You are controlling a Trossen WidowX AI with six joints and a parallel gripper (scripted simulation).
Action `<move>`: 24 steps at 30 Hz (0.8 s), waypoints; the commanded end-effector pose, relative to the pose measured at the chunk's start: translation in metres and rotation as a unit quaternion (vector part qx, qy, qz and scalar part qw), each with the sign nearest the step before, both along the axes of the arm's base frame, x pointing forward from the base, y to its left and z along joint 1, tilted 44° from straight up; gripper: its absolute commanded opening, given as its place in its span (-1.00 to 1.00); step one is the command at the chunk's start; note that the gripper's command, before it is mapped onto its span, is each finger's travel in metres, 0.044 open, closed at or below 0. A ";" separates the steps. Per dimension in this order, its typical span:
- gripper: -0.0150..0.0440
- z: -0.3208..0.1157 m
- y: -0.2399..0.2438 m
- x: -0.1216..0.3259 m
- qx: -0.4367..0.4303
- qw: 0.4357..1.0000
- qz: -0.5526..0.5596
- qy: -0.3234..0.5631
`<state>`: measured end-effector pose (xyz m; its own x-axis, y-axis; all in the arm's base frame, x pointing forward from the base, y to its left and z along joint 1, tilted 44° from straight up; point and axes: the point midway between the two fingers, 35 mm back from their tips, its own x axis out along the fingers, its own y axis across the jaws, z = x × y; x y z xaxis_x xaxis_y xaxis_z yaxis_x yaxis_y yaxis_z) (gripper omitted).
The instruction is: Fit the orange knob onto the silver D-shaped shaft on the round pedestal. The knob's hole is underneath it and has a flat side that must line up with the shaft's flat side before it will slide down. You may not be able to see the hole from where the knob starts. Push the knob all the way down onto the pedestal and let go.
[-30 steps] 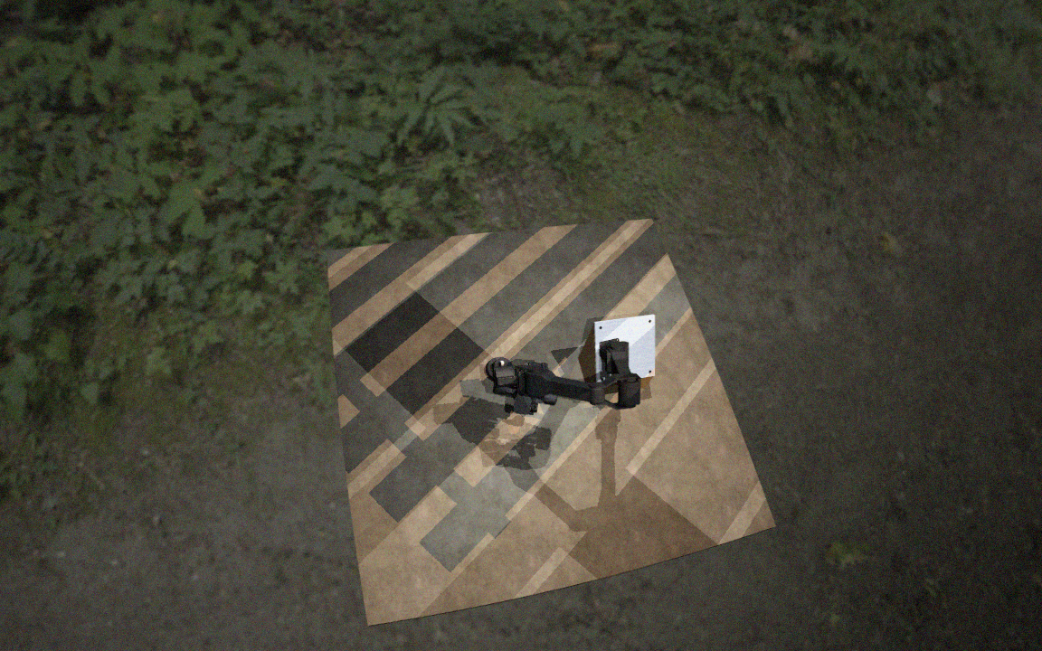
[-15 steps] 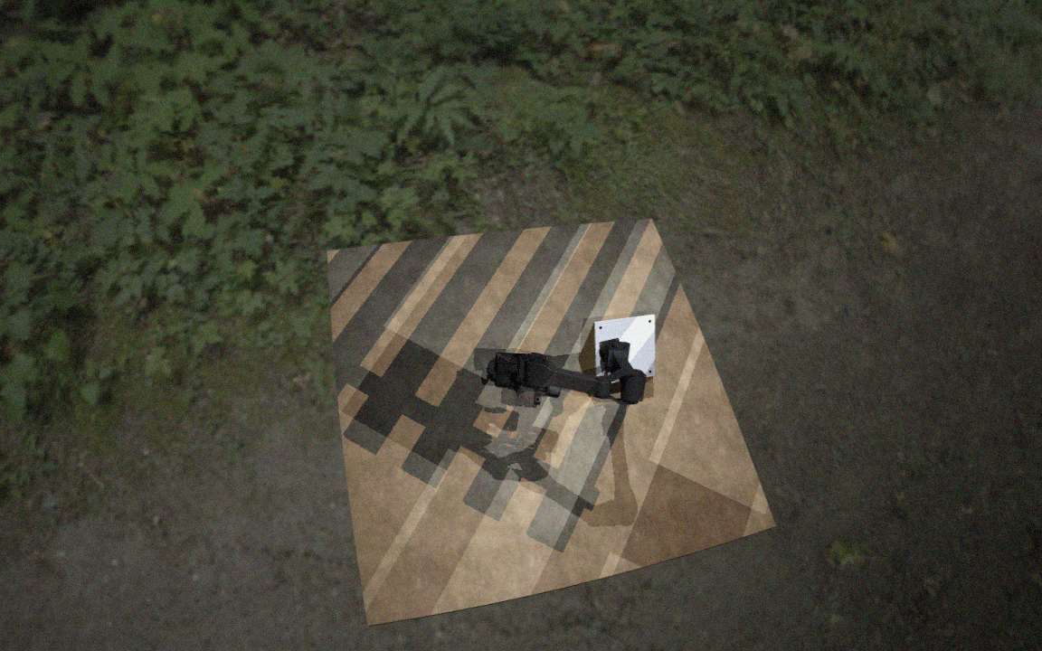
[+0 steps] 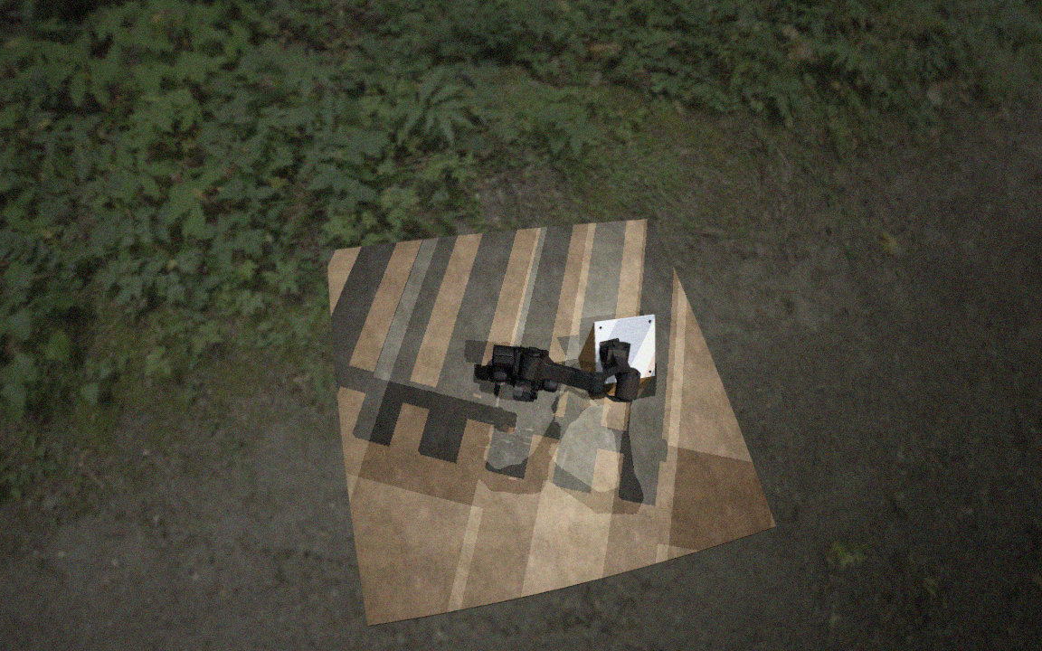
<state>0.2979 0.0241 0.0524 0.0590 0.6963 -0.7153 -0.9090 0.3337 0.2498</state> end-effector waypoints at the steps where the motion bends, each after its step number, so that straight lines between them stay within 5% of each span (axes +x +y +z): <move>1: -0.49 -0.009 -0.009 0.007 -0.004 1.000 -0.002 -0.007; 24: -0.49 -0.071 -0.043 0.023 -0.006 1.000 -0.002 -0.007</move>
<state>0.3164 -0.0103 -0.0103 0.0610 0.6938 -0.7176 -0.9094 0.3351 0.2466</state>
